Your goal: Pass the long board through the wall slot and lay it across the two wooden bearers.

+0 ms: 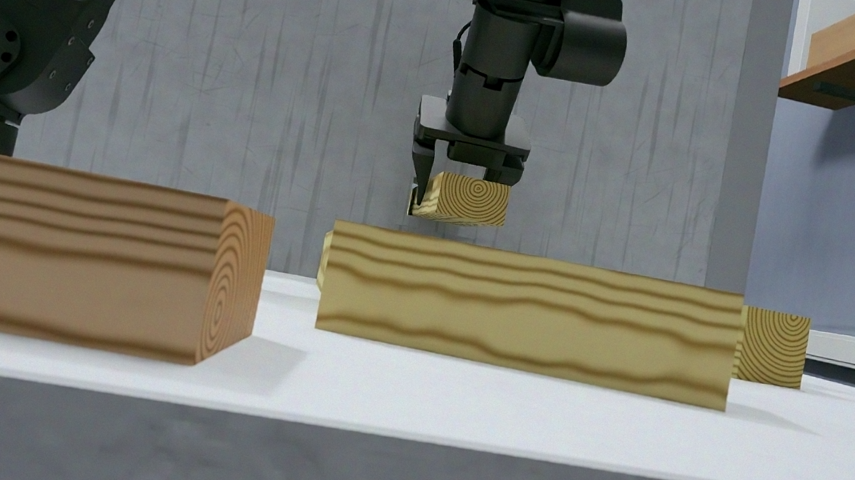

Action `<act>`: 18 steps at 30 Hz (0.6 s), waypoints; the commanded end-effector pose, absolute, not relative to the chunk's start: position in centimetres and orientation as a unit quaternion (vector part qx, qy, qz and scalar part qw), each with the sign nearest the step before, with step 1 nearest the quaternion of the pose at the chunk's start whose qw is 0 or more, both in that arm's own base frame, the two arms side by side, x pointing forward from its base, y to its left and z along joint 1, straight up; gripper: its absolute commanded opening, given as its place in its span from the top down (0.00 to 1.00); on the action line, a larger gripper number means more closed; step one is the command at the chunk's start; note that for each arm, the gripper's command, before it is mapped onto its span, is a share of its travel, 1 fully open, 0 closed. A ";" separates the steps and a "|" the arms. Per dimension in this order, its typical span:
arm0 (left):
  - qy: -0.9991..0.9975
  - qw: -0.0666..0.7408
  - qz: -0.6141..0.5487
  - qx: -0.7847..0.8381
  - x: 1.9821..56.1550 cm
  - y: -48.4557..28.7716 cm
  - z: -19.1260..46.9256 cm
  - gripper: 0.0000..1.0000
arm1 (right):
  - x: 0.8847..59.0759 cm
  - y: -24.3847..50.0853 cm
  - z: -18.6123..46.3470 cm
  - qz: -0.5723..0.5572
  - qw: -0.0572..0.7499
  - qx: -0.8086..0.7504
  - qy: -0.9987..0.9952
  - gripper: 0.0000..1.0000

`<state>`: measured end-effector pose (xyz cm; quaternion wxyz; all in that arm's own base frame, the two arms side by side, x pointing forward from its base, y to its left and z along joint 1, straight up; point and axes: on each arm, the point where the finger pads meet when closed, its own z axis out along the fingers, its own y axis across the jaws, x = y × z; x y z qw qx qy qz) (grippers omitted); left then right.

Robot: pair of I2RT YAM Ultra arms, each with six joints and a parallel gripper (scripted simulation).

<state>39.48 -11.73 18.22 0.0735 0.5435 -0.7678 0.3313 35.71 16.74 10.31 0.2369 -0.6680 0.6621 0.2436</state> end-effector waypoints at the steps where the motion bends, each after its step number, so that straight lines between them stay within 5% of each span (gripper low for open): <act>1: -0.815 -0.076 0.365 0.444 41.5 -10.0 21.9 0.27 | 36.1 16.9 11.9 0.239 0.257 -0.667 0.657 1.00; 18: -0.849 -0.354 0.308 0.244 42.5 -6.5 27.4 0.27 | 36.1 16.9 11.9 0.239 0.257 -0.667 0.657 1.00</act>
